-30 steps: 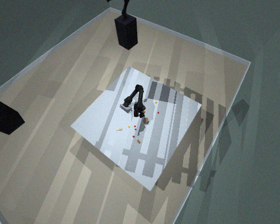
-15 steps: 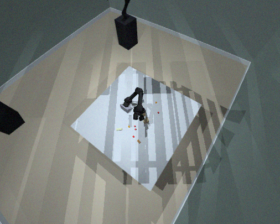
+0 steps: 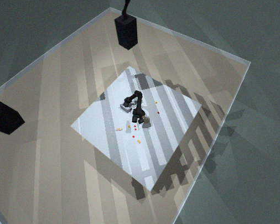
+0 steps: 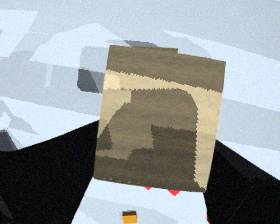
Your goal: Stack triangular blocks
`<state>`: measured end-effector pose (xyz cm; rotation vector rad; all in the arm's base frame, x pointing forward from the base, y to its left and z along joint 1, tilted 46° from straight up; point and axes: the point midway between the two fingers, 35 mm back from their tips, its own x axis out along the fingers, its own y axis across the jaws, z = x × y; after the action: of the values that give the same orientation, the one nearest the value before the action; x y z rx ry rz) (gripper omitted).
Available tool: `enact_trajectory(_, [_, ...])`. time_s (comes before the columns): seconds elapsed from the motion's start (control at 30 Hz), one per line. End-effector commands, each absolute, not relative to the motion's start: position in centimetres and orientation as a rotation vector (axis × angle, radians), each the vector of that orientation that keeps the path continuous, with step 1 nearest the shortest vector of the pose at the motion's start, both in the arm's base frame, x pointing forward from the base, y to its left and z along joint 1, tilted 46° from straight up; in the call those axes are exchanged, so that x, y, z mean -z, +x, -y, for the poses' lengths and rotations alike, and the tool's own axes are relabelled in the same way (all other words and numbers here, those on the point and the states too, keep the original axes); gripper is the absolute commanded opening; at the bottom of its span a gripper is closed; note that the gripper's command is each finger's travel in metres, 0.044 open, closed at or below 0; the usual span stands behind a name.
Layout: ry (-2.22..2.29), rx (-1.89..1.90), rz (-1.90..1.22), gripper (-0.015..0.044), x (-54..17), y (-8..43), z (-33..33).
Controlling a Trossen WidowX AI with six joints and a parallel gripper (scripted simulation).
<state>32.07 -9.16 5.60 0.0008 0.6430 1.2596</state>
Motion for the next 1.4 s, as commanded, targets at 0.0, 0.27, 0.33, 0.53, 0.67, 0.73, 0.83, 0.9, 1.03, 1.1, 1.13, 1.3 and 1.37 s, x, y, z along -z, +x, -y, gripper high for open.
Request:
enact_trajectory(0.0, [-0.009, -1.251, -0.641, 0.0, -5.5, 32.6, 10.3])
enact_trajectory(0.27, [-0.018, -1.28, -0.631, 0.0, -4.3, 33.1, 8.0])
enact_trajectory(0.33, [-0.021, -1.29, -0.626, 0.0, -3.9, 33.2, 7.1])
enact_trajectory(0.53, [-0.03, -1.323, -0.603, 0.0, -2.8, 33.5, 4.5])
enact_trajectory(0.67, [-0.034, -1.341, -0.59, 0.0, -2.2, 33.6, 3.1])
enact_trajectory(0.73, [-0.034, -1.342, -0.59, 0.0, -2.1, 33.6, 3.1])
enact_trajectory(0.83, [-0.034, -1.341, -0.59, 0.0, -1.9, 33.6, 2.6])
enact_trajectory(0.9, [-0.034, -1.341, -0.59, 0.0, -1.6, 33.7, 1.8])
enact_trajectory(1.03, [-0.033, -1.342, -0.588, 0.0, -1.0, 33.6, 0.4])
enact_trajectory(1.1, [-0.032, -1.342, -0.588, 0.0, -0.9, 33.6, 0.3])
enact_trajectory(1.13, [-0.032, -1.342, -0.588, 0.0, -0.9, 33.6, 0.3])
enact_trajectory(1.3, [-0.035, -1.34, -0.581, 0.0, -0.9, 33.6, 0.4])
enact_trajectory(1.37, [-0.035, -1.34, -0.581, 0.0, -0.9, 33.6, 0.4])
